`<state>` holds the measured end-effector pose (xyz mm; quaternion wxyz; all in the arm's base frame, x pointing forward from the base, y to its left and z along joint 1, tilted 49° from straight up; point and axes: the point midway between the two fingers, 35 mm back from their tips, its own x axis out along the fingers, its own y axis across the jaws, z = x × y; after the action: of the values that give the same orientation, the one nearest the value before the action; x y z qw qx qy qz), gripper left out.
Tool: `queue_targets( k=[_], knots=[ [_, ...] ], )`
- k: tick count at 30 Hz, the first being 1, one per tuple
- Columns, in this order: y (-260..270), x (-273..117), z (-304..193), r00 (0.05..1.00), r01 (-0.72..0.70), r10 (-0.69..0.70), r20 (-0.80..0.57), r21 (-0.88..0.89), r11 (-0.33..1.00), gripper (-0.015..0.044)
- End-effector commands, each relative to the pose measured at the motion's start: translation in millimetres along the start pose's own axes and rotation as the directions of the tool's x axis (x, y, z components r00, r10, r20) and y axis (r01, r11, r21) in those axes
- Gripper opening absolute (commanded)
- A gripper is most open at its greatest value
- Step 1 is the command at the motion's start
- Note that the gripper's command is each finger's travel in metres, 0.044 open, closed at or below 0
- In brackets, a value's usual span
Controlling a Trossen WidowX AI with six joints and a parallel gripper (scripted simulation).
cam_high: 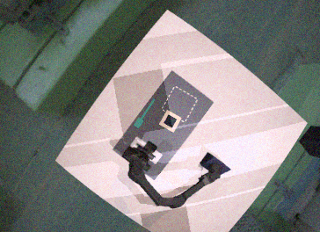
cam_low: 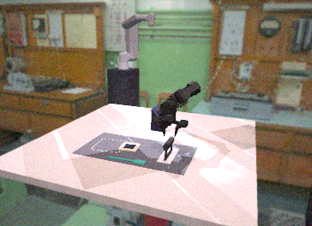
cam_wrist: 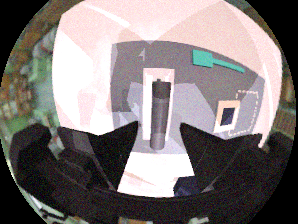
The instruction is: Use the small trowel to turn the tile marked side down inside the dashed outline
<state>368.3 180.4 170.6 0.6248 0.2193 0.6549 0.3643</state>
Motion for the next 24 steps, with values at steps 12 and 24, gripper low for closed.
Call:
queue_targets(
  k=[12, 24],
  knots=[
    [1, 20, -5, 0.999, -0.008, 0.008, -0.031, 0.009, 1.000, 0.0270],
    [2, 39, -5, 0.999, -0.009, 0.010, -0.032, 0.008, 1.000, 0.0270]
  ],
)
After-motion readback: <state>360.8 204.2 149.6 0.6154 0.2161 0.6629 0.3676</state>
